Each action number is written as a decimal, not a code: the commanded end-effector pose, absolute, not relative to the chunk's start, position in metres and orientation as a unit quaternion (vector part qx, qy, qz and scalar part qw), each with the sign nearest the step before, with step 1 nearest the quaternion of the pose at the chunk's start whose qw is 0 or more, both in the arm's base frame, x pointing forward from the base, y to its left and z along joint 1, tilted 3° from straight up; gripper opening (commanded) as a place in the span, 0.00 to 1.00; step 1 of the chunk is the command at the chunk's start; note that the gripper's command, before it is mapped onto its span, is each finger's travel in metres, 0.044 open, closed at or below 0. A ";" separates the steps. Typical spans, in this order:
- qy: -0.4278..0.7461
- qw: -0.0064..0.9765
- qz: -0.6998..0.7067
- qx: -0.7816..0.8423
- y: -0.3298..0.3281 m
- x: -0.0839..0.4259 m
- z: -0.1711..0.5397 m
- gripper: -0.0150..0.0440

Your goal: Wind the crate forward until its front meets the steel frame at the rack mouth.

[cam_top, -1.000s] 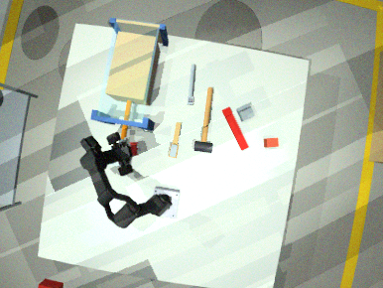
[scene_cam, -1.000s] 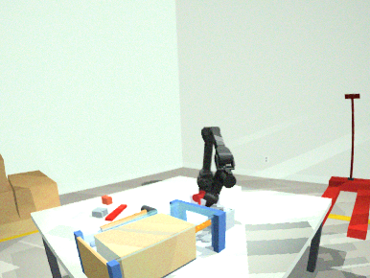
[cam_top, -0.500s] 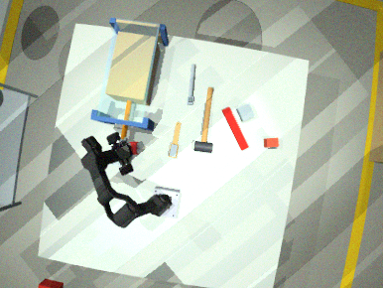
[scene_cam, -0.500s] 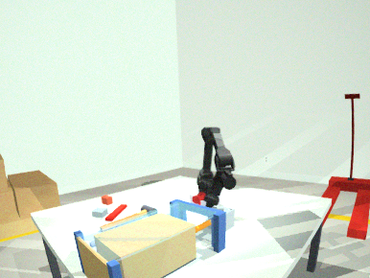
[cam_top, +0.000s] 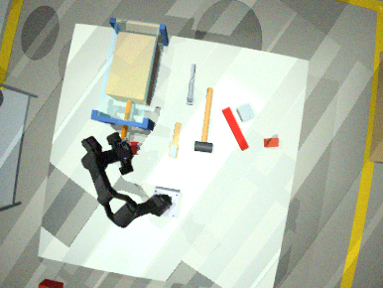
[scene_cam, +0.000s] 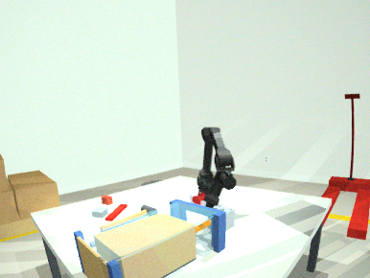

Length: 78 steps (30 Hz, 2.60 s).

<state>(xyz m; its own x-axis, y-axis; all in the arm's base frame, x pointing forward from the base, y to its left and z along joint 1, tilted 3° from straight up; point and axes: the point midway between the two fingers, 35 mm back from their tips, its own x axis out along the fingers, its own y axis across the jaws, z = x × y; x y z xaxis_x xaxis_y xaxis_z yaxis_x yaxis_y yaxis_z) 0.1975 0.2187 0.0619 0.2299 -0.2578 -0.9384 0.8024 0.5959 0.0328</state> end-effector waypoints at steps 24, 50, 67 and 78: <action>0.646 0.616 -0.298 0.337 0.210 0.200 0.192 1.00; 0.635 0.625 -0.300 0.340 0.210 0.202 0.189 0.25; 0.646 0.616 -0.300 0.339 0.210 0.201 0.189 0.25; 0.646 0.616 -0.300 0.339 0.210 0.201 0.189 0.25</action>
<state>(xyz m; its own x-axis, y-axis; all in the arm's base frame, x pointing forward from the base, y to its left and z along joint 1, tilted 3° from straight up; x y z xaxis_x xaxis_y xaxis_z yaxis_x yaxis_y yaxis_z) 0.2020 0.2096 0.1894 -0.0070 0.0655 -0.9978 0.8083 0.5879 0.0329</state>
